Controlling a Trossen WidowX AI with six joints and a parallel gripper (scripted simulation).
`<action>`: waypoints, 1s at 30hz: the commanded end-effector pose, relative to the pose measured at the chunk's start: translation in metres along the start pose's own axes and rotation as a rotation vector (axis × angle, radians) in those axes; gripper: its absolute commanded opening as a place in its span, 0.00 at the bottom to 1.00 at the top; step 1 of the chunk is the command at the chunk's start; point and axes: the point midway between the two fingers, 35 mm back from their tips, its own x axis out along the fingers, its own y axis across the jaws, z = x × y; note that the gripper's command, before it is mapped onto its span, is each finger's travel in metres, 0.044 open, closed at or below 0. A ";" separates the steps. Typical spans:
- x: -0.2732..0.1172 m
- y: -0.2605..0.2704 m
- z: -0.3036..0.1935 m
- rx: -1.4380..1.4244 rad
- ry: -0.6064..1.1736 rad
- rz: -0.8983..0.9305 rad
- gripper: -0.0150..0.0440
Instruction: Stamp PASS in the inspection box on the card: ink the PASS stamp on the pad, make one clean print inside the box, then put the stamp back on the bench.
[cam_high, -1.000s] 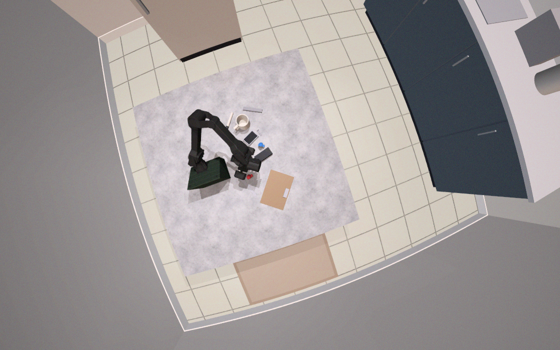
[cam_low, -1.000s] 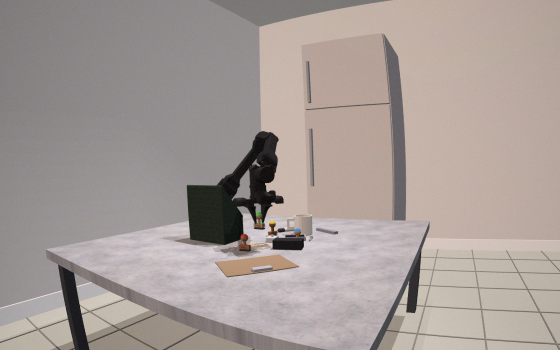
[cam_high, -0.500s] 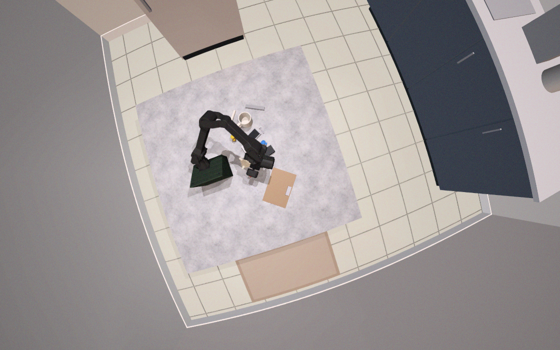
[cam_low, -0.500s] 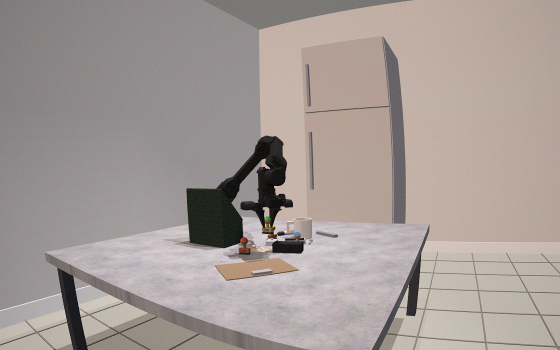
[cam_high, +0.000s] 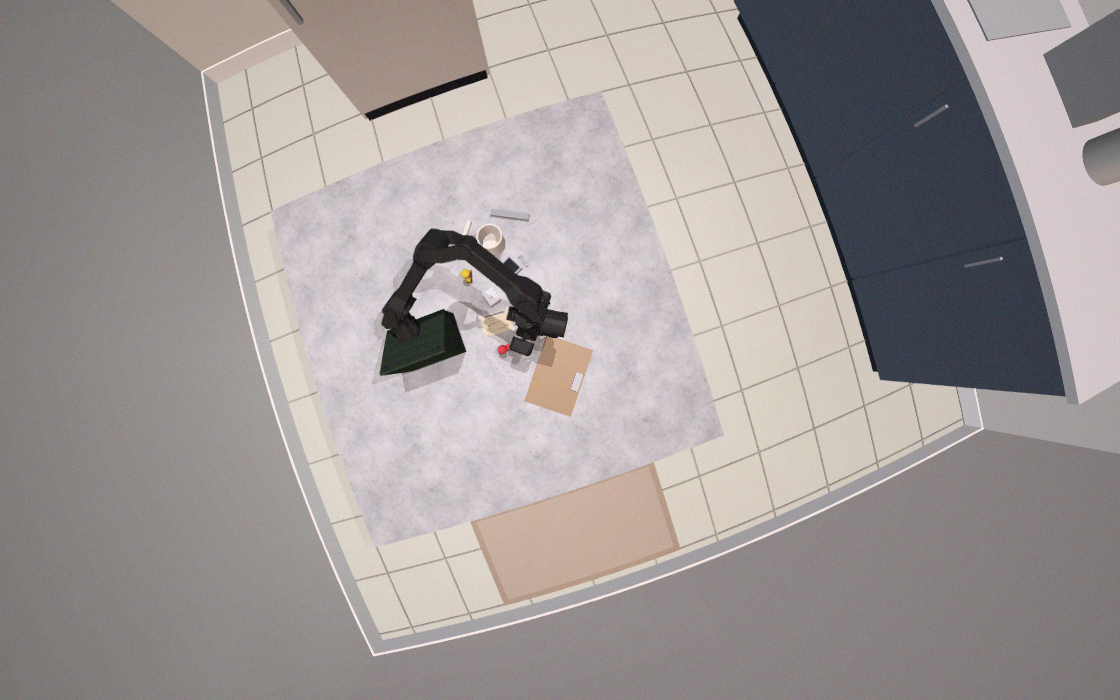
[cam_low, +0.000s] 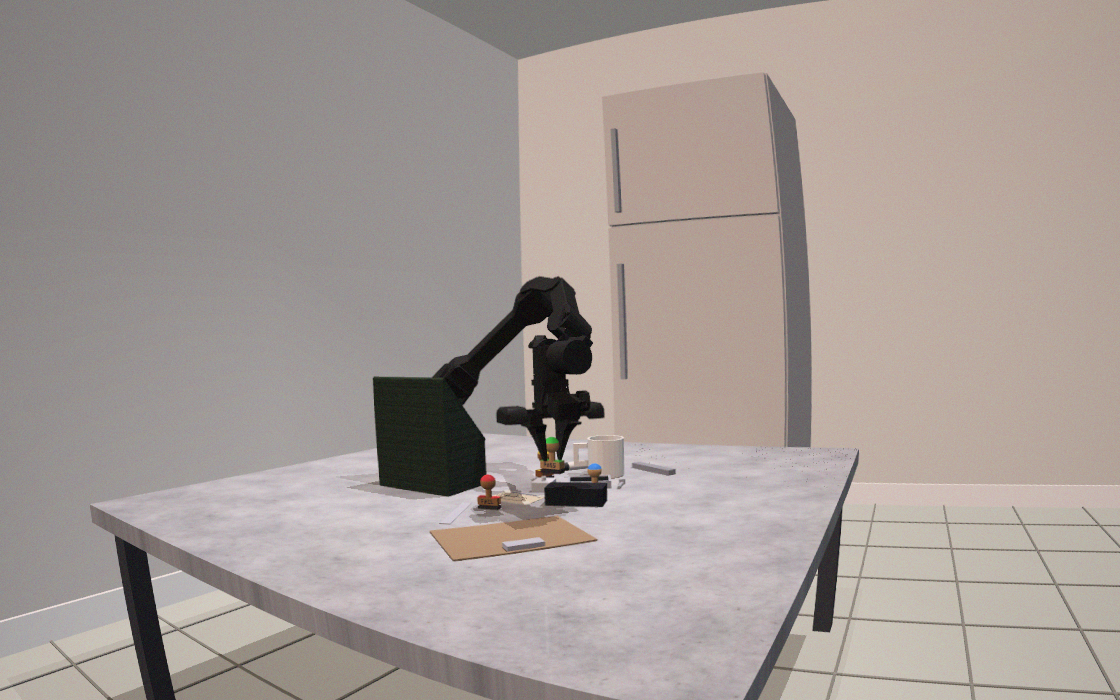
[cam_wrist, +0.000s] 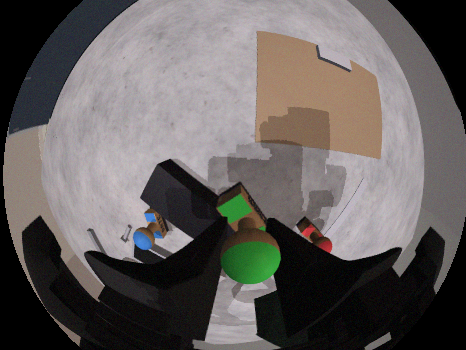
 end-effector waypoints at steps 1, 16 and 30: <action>0.003 0.002 0.002 0.005 0.007 0.004 0.25; 0.028 0.002 0.002 0.006 0.007 0.004 0.25; 0.051 0.003 0.001 0.005 0.007 0.005 0.25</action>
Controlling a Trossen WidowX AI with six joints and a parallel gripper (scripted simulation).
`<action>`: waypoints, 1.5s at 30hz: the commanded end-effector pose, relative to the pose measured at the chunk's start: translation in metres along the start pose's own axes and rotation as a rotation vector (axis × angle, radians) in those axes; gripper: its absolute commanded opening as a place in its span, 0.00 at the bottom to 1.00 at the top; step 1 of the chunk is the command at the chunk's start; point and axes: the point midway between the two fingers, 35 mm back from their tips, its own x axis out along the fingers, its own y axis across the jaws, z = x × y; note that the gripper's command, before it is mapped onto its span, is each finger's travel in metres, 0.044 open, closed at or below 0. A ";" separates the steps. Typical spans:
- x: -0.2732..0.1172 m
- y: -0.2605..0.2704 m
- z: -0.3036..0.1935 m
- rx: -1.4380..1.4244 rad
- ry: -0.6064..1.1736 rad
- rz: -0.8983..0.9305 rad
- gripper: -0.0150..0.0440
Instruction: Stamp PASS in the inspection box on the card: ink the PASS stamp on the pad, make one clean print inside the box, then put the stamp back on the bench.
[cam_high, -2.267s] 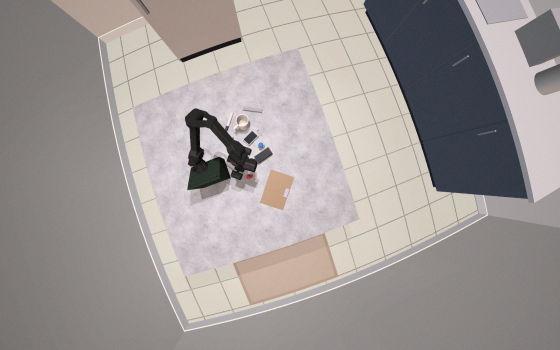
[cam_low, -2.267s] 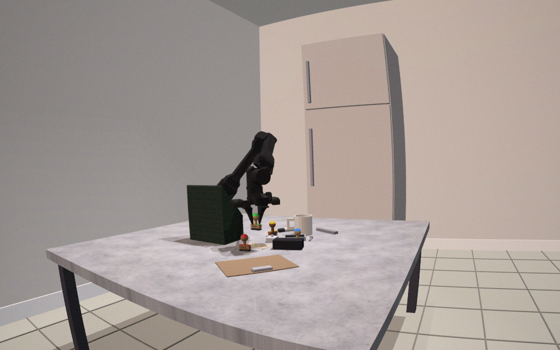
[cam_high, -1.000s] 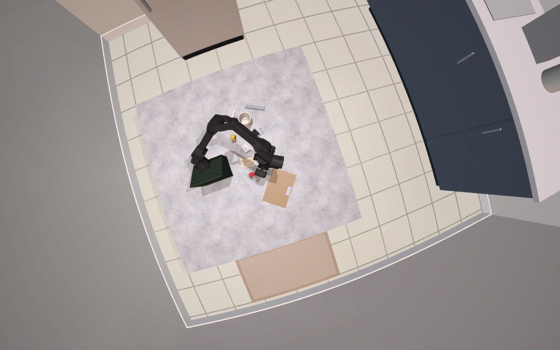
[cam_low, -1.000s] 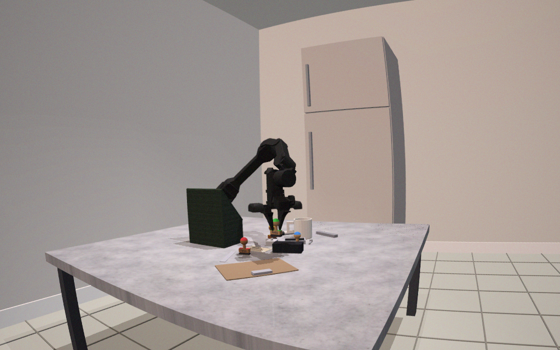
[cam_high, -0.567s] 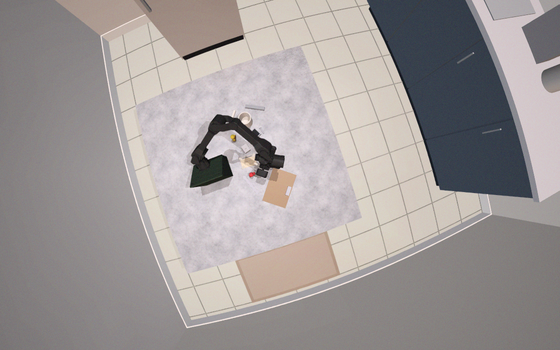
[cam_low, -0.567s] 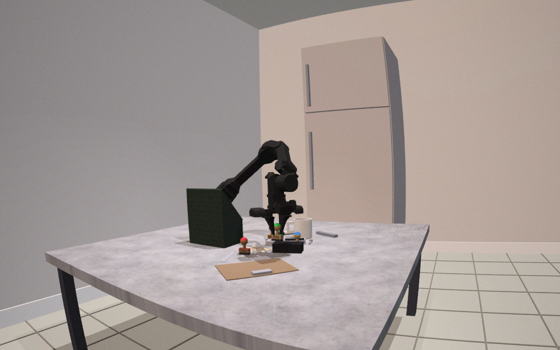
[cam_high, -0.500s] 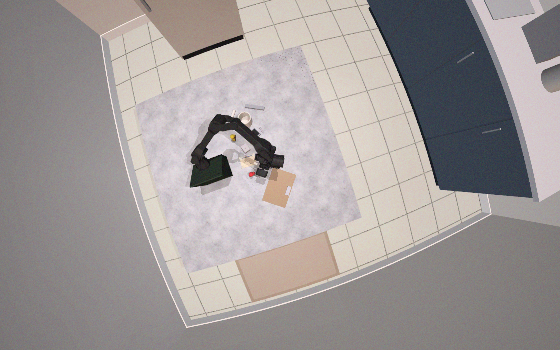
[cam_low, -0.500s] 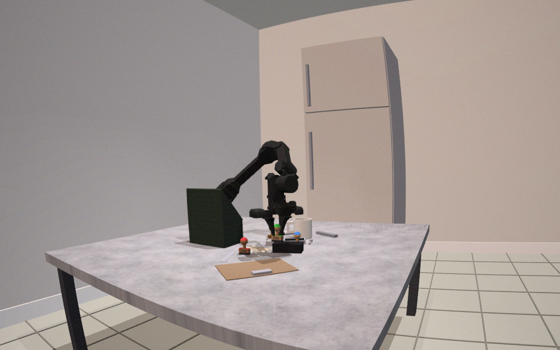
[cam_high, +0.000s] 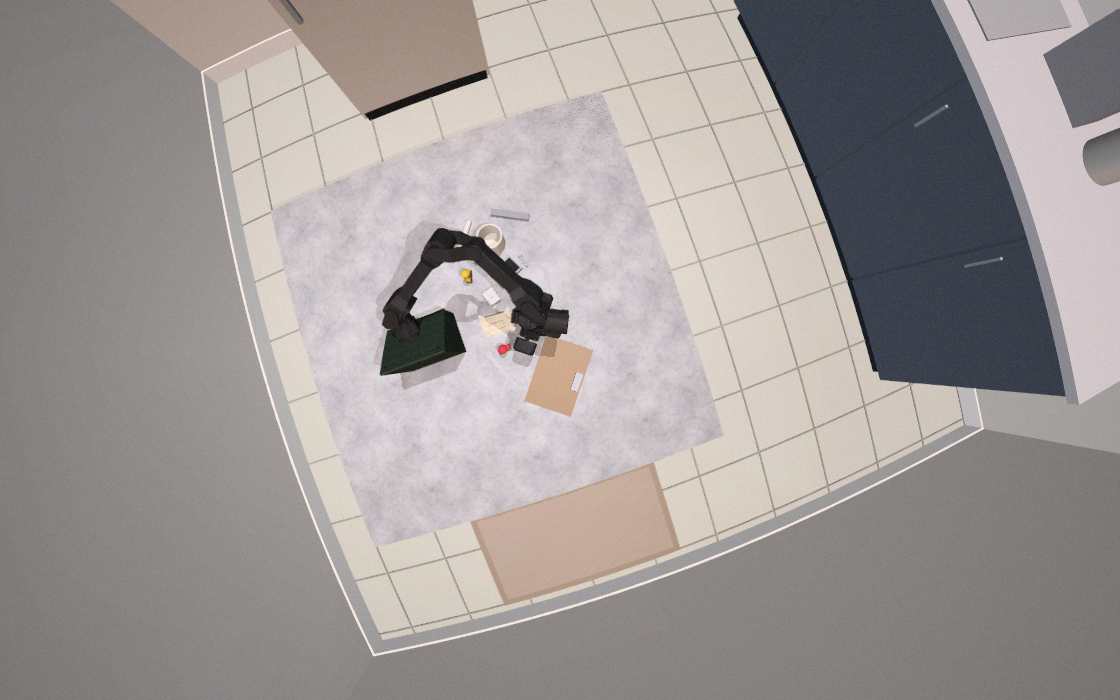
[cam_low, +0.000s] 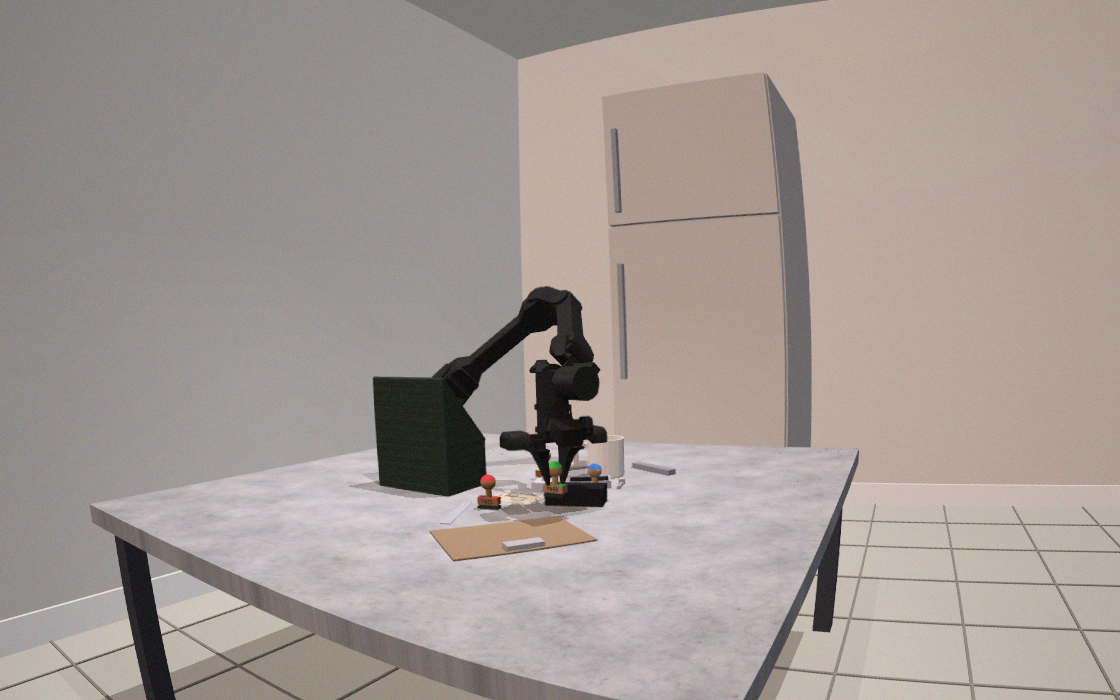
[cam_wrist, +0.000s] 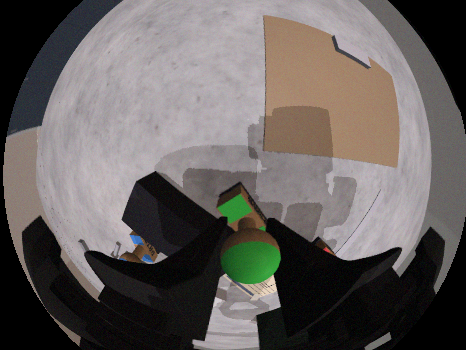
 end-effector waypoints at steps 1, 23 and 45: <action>0.008 -0.001 -0.002 0.006 0.010 0.003 0.25; 0.023 0.000 -0.003 0.000 0.005 0.001 0.61; -0.094 -0.002 0.000 0.006 0.008 -0.001 0.70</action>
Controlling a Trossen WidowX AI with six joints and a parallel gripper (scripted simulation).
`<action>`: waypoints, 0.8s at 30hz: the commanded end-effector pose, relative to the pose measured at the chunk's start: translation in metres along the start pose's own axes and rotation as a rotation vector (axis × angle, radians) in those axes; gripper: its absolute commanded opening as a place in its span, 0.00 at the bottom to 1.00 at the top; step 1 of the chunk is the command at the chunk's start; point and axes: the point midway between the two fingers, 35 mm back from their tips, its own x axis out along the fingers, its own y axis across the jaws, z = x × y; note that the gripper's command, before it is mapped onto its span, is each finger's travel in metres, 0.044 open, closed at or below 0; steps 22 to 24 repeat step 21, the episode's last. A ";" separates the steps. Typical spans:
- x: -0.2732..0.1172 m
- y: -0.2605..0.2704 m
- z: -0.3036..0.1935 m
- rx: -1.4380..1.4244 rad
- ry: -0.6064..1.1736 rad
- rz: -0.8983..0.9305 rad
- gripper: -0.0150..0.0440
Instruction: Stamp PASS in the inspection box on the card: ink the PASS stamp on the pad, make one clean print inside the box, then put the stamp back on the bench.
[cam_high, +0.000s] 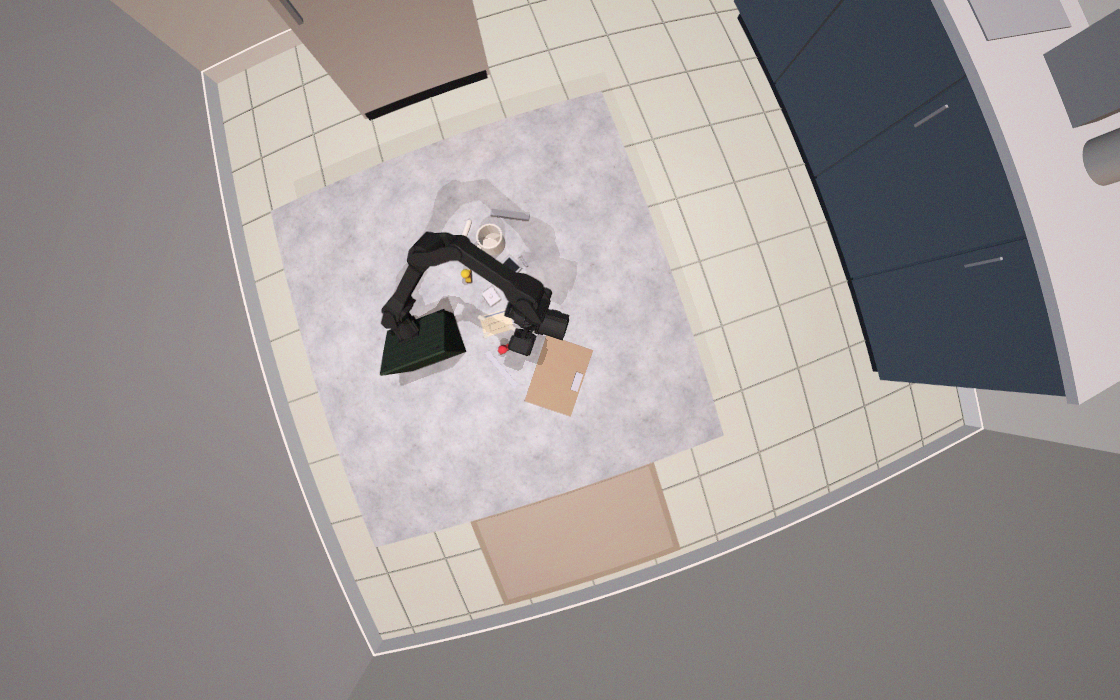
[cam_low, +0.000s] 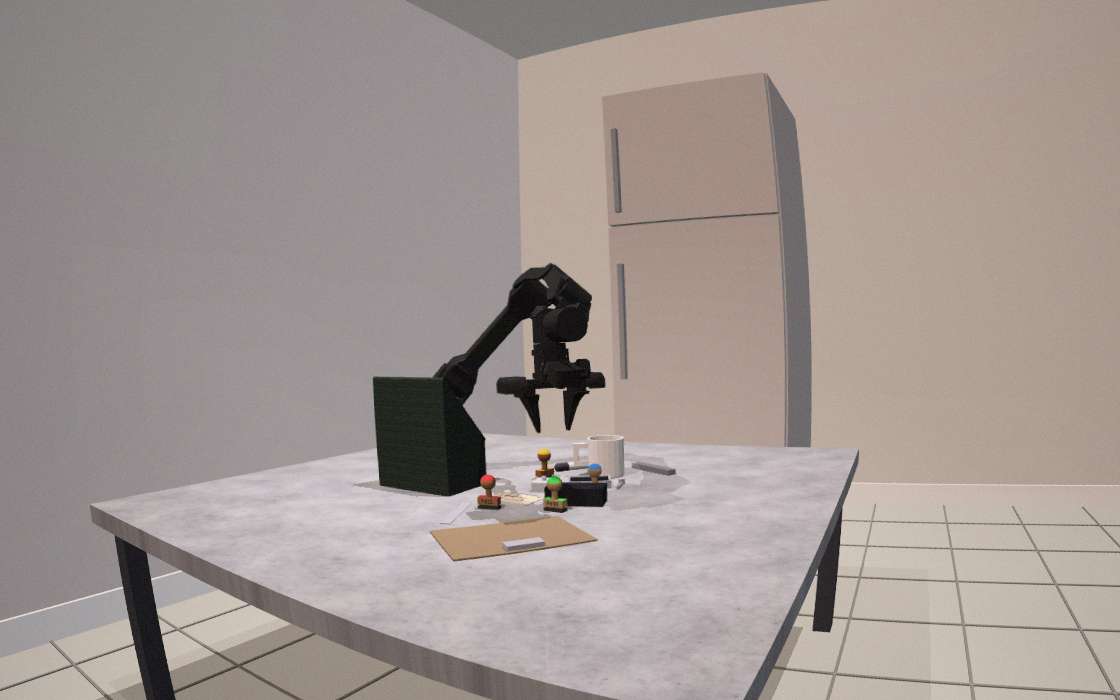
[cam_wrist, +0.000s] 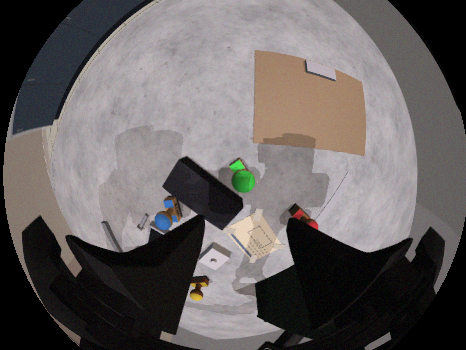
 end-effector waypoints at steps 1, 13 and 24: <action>0.004 -0.001 -0.001 -0.002 0.013 -0.009 0.70; 0.003 0.000 -0.001 0.000 0.011 -0.003 0.70; 0.003 0.000 -0.001 0.000 0.011 -0.003 0.70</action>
